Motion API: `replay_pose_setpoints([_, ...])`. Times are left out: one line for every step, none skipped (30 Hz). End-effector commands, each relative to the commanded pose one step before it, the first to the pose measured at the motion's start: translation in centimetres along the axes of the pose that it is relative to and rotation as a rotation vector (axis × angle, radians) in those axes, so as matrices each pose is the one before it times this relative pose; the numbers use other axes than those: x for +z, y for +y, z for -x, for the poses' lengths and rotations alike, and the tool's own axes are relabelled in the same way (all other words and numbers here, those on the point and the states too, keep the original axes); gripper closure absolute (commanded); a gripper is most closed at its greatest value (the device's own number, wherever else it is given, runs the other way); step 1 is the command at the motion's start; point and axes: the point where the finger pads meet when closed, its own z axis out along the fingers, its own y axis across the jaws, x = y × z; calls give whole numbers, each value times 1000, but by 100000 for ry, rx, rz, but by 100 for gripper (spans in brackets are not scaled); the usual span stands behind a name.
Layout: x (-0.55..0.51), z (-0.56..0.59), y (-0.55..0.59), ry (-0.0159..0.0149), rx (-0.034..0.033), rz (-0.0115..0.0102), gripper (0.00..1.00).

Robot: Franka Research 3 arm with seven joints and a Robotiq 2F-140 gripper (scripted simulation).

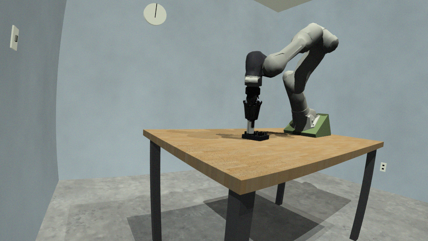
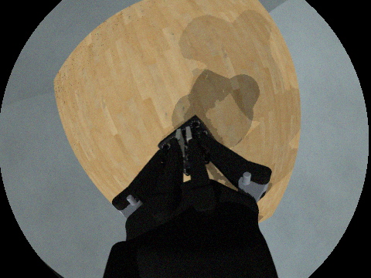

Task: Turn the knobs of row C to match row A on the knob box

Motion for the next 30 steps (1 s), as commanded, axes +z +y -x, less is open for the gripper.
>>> replay_pose_setpoints([71, 14, 133, 441, -15628, -278, 95])
replay_pose_setpoints([0, 0, 0, 0, -1613, 0, 95])
replay_pose_setpoints([0, 0, 0, 0, -1615, 0, 95])
replay_pose_setpoints([0, 0, 0, 0, -1594, 0, 95])
replay_pose_setpoints([0, 0, 0, 0, -1514, 0, 95])
replay_pose_setpoints([0, 0, 0, 0, -1434, 0, 95])
replay_pose_setpoints([0, 0, 0, 0, -1353, 0, 95])
replay_pose_setpoints([0, 0, 0, 0, 0, 0, 95])
replay_pose_setpoints([0, 0, 0, 0, 0, 0, 95])
replay_pose_setpoints([0, 0, 0, 0, -1271, 0, 95])
replay_pose_setpoints([0, 0, 0, 0, -1190, 0, 95])
replay_pose_setpoints([0, 0, 0, 0, -1108, 0, 95])
replay_pose_setpoints([0, 0, 0, 0, -1026, 0, 95])
replay_pose_setpoints([0, 0, 0, 0, -946, 0, 95])
replay_pose_setpoints([0, 0, 0, 0, -866, 0, 95])
replay_pose_setpoints([0, 0, 0, 0, -787, 0, 95])
replay_pose_setpoints([0, 0, 0, 0, -710, 0, 95])
replay_pose_setpoints([0, 0, 0, 0, -636, 0, 95])
replay_pose_setpoints([0, 0, 0, 0, -563, 0, 95])
replay_pose_setpoints([0, 0, 0, 0, -493, 0, 95])
replay_pose_setpoints([0, 0, 0, 0, -426, 0, 95])
replay_pose_setpoints([0, 0, 0, 0, -362, 0, 95])
replay_pose_setpoints([0, 0, 0, 0, -302, 0, 95])
replay_pose_setpoints([0, 0, 0, 0, -246, 0, 95])
replay_pose_setpoints([0, 0, 0, 0, 0, 0, 95])
replay_pose_setpoints([0, 0, 0, 0, 0, 0, 95])
replay_pose_setpoints([0, 0, 0, 0, -195, 0, 95])
replay_pose_setpoints([0, 0, 0, 0, -149, 0, 95])
replay_pose_setpoints([0, 0, 0, 0, -108, 0, 95])
replay_pose_setpoints([0, 0, 0, 0, -74, 0, 95])
